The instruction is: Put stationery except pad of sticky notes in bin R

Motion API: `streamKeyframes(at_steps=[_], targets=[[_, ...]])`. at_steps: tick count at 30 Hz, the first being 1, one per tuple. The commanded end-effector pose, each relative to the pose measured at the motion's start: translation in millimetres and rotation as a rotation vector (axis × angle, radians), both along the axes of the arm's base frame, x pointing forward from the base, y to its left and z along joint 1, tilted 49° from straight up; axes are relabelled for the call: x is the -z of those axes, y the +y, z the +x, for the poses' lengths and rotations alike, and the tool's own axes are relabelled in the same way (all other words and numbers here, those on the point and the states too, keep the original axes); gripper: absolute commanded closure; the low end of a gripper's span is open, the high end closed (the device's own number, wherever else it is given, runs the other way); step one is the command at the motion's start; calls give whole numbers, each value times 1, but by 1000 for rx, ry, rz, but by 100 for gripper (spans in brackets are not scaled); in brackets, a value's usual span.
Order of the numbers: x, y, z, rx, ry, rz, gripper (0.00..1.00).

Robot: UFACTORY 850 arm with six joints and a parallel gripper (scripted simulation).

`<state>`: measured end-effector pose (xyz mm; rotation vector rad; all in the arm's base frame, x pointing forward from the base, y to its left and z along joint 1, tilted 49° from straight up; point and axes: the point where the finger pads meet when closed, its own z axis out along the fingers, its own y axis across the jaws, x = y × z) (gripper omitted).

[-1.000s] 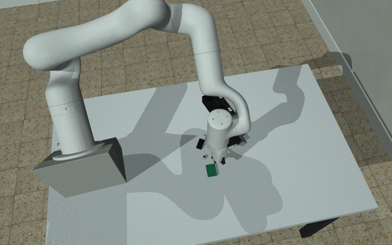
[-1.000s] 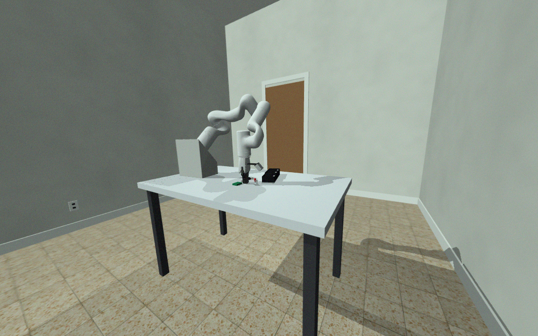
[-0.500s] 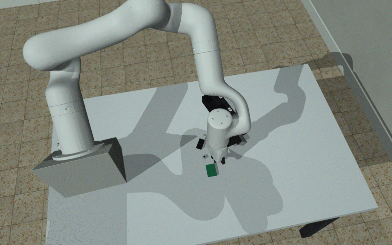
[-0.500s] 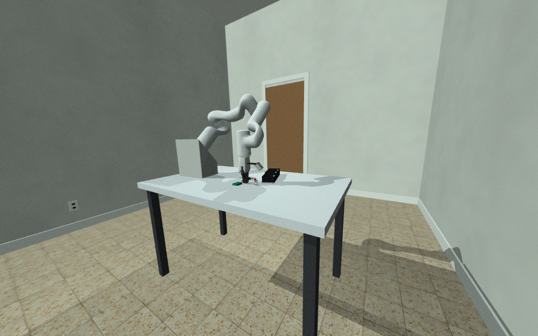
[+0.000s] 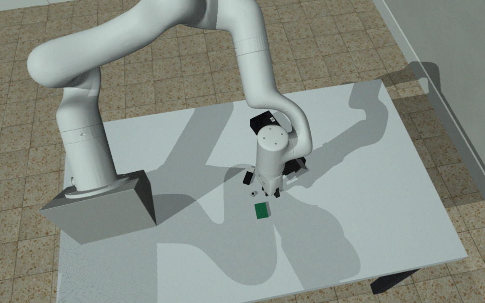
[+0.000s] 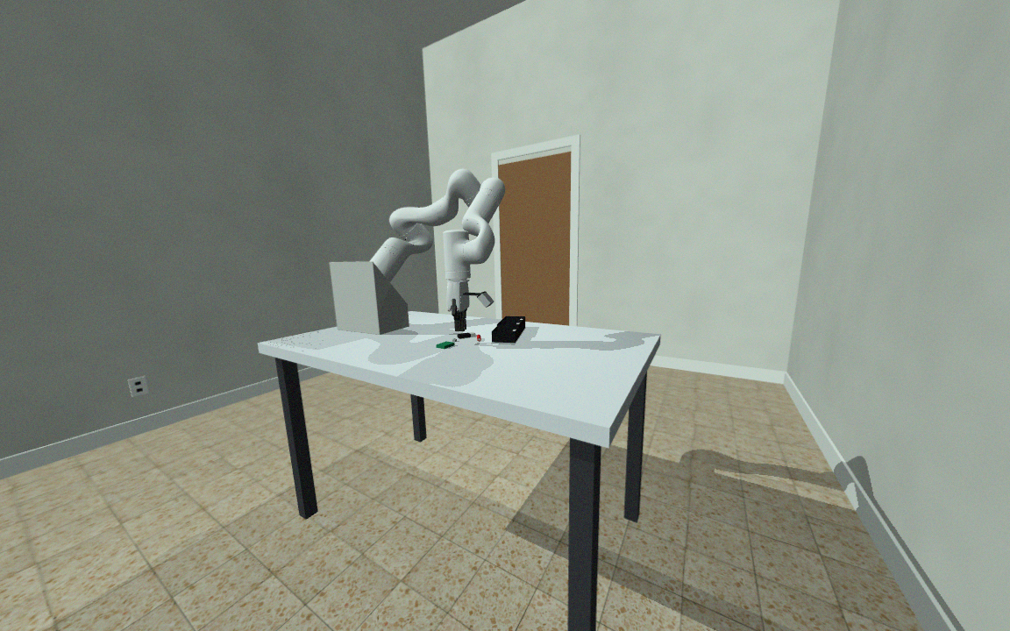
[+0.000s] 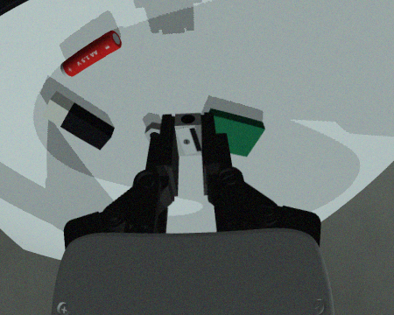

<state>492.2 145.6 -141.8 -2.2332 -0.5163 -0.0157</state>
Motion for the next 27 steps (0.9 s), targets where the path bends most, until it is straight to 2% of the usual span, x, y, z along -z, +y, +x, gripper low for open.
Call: streamKeyframes(at_steps=[1,19,27], targets=[[-5,-5,2,1,-1,0,100],[-13,-15,4,1,-1,0,100],[-39,15,31,1,-1,0,100]])
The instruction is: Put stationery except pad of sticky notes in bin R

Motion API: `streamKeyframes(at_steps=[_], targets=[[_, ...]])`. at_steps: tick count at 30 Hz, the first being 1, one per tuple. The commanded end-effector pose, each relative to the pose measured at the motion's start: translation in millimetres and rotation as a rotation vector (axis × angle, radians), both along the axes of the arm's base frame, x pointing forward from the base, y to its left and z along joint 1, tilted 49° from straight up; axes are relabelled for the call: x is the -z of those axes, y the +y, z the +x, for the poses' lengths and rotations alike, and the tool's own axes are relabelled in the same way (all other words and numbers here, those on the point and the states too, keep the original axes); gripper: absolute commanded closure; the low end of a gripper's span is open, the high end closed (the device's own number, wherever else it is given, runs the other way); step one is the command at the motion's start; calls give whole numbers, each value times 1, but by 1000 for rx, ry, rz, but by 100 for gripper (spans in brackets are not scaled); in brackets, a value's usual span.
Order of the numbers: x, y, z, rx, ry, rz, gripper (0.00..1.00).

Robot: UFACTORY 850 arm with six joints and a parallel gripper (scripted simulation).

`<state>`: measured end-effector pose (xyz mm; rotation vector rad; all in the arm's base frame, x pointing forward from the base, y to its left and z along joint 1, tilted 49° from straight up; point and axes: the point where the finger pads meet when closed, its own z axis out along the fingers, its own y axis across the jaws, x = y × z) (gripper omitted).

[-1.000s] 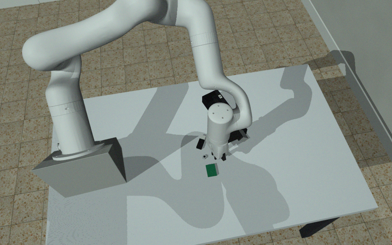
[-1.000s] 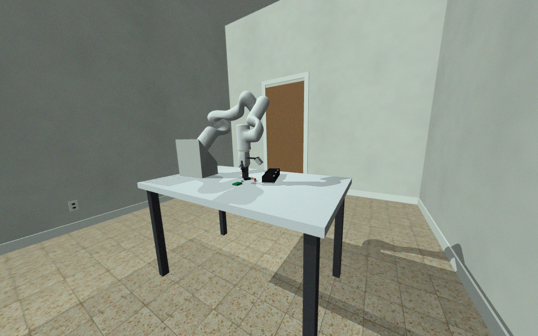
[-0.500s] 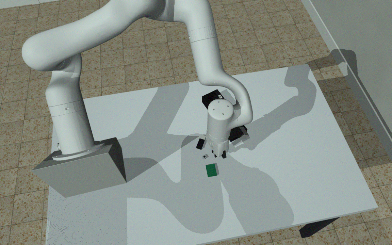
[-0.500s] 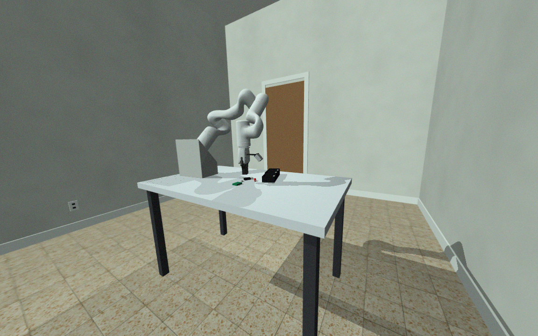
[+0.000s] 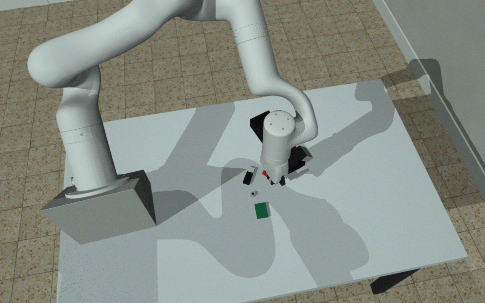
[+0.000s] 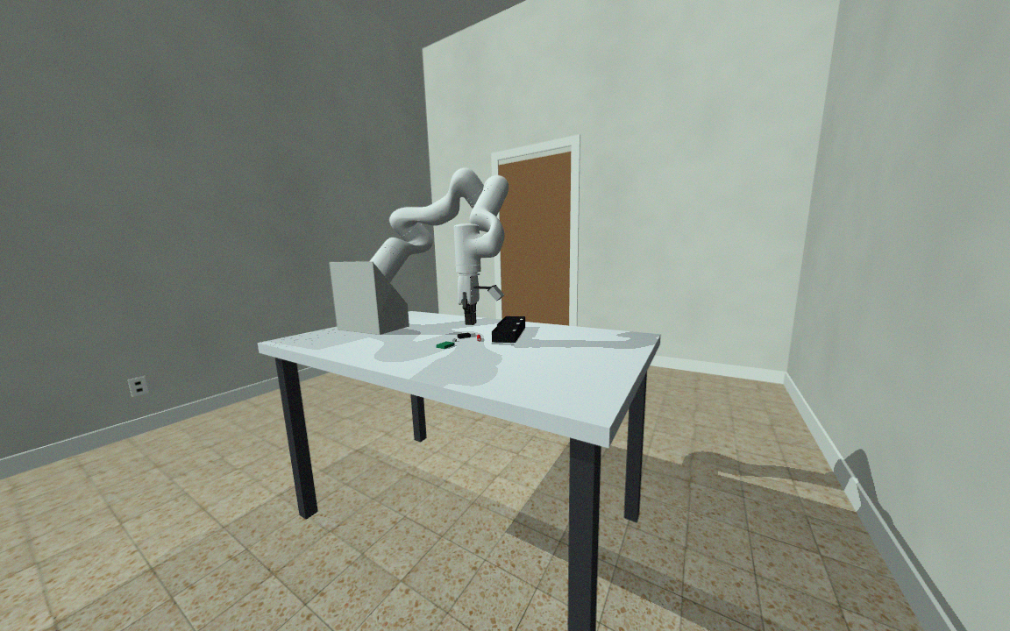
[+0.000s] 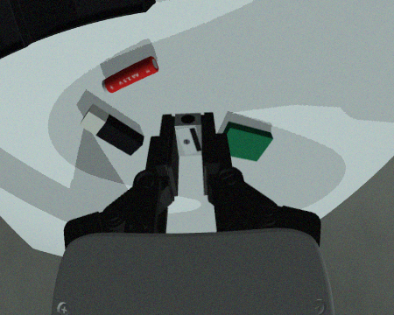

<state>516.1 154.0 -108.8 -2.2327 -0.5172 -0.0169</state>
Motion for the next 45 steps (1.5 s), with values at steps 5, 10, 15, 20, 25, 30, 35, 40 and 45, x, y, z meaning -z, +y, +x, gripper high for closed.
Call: streamKeyframes(at_steps=[5,10,15,20,25,30,35,40,45], targets=[[-22,24,24,1,0,-1,100],[-32,35,34,-98,-110,23,100],[-48,53,52,-250,-278,59,100],[-64,72,69,-399,-443,94,100],[-65,73,70,-517,-573,122,100],[-65,73,70,-637,-703,150,100],[-65,73,70,-776,-853,183,100],[-65,73,70,-915,-1002,216,100],[-65,73,70,-1027,-1135,244,100]])
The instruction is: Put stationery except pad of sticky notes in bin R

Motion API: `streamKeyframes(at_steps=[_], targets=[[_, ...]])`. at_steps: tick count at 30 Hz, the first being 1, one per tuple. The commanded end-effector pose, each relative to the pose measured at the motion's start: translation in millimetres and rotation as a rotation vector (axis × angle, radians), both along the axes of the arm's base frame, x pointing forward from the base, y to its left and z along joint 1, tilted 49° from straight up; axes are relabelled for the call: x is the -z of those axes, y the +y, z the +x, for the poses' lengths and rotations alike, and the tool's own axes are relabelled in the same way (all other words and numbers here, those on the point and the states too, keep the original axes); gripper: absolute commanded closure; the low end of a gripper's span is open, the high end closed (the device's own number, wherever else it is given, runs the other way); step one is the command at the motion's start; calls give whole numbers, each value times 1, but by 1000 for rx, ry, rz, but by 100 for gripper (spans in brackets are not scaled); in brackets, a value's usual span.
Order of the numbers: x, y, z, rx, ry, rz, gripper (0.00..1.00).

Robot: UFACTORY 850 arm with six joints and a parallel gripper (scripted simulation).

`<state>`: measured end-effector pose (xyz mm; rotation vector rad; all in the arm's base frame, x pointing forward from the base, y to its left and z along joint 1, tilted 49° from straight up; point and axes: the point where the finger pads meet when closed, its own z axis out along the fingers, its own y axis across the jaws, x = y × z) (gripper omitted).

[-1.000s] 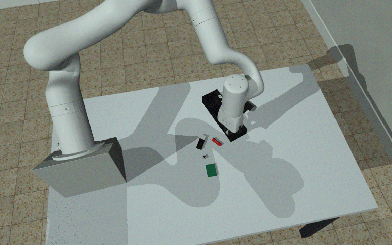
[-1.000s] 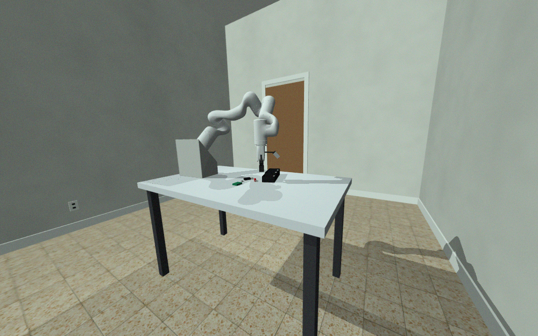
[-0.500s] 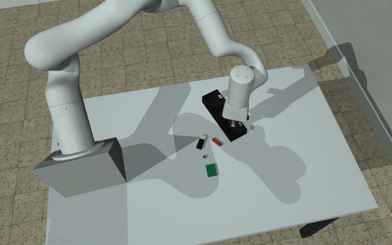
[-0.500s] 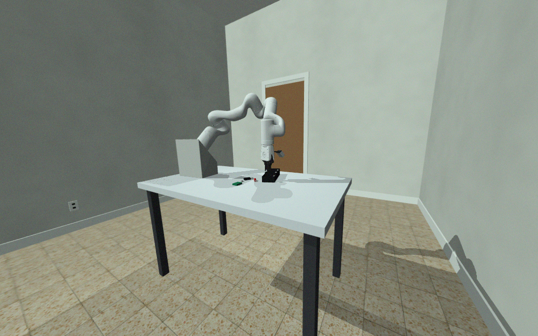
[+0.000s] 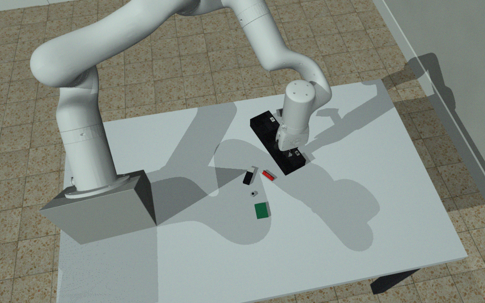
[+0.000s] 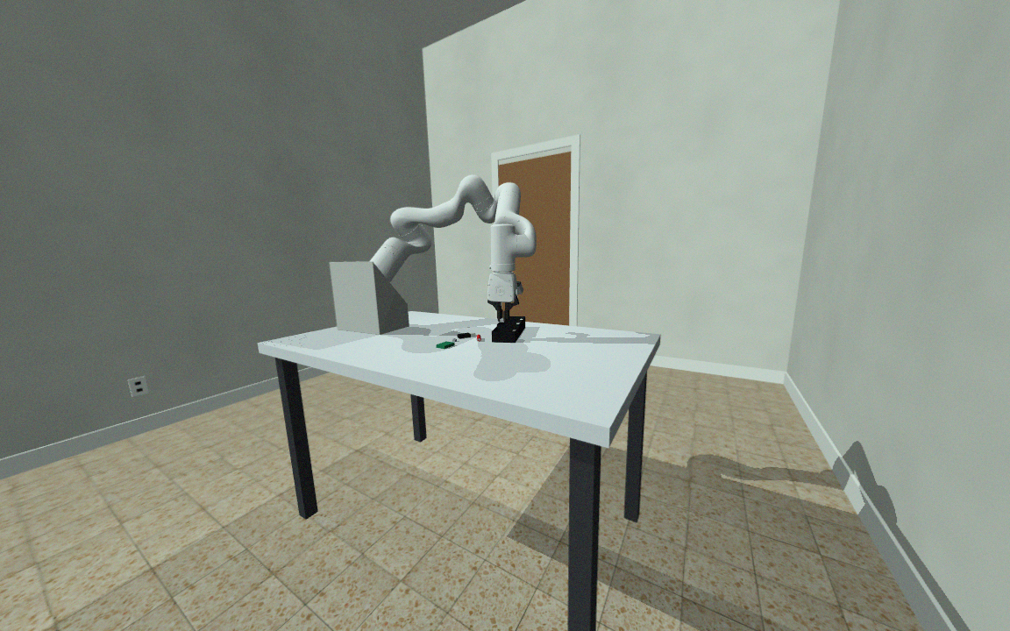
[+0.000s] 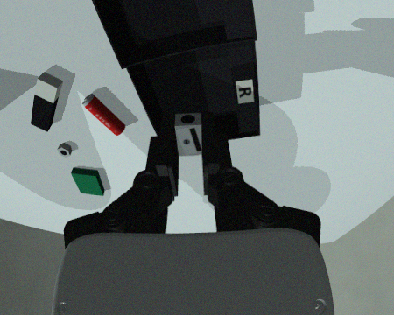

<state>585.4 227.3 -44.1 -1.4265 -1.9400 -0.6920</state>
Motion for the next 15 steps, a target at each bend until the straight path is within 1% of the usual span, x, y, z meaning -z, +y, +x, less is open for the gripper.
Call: streamKeyframes(at_steps=[1,3,15], targets=[[-1,0,1,-90,-124,36,100],[-1,0,1,-107,-147,42,100],[-1,-1,1,-107,-147,42,100]])
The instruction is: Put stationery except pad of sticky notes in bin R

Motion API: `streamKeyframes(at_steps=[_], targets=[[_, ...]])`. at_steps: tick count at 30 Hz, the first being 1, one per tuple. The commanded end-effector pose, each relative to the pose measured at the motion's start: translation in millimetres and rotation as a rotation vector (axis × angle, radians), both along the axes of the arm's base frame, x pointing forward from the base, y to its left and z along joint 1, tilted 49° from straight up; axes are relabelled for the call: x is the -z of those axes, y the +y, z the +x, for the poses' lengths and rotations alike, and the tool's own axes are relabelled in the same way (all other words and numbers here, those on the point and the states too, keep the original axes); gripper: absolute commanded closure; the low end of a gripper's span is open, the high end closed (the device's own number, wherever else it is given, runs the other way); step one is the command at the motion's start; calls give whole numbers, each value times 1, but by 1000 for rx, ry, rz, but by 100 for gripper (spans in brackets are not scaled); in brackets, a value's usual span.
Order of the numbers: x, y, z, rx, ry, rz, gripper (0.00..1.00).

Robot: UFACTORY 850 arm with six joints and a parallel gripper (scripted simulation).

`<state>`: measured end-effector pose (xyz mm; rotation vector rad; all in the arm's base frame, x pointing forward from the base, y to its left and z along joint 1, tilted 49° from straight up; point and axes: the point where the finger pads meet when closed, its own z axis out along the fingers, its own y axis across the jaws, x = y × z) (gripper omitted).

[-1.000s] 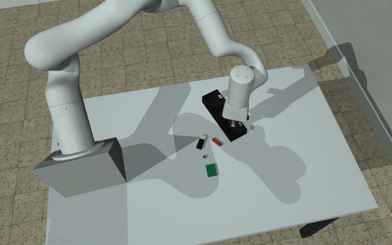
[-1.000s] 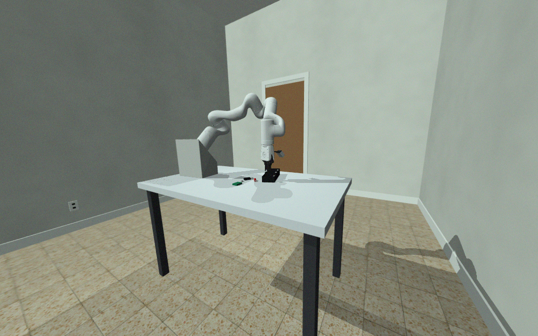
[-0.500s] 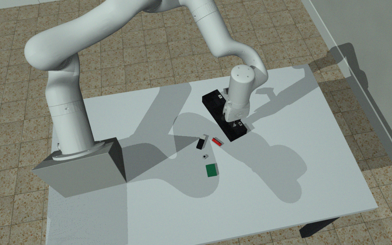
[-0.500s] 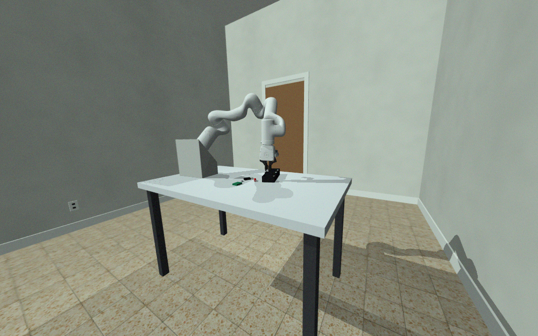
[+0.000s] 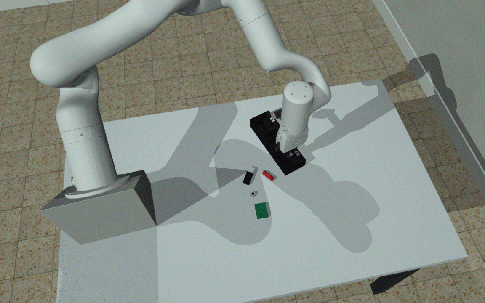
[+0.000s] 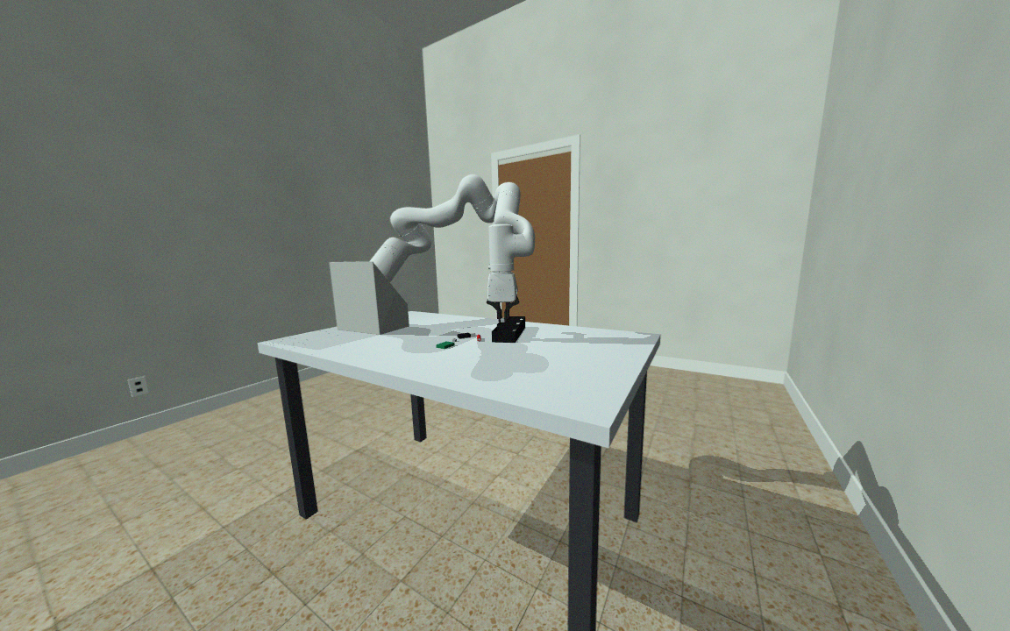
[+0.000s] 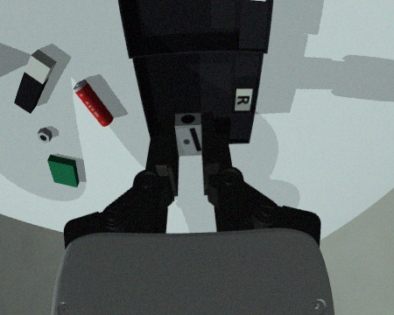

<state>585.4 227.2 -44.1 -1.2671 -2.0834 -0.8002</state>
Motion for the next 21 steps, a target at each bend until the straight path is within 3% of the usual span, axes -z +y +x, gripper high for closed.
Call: streamKeyframes(at_steps=[1,21], targets=[[-1,-1,1,0,-2,0,100],[21,23,-4,0,-2,0,100]])
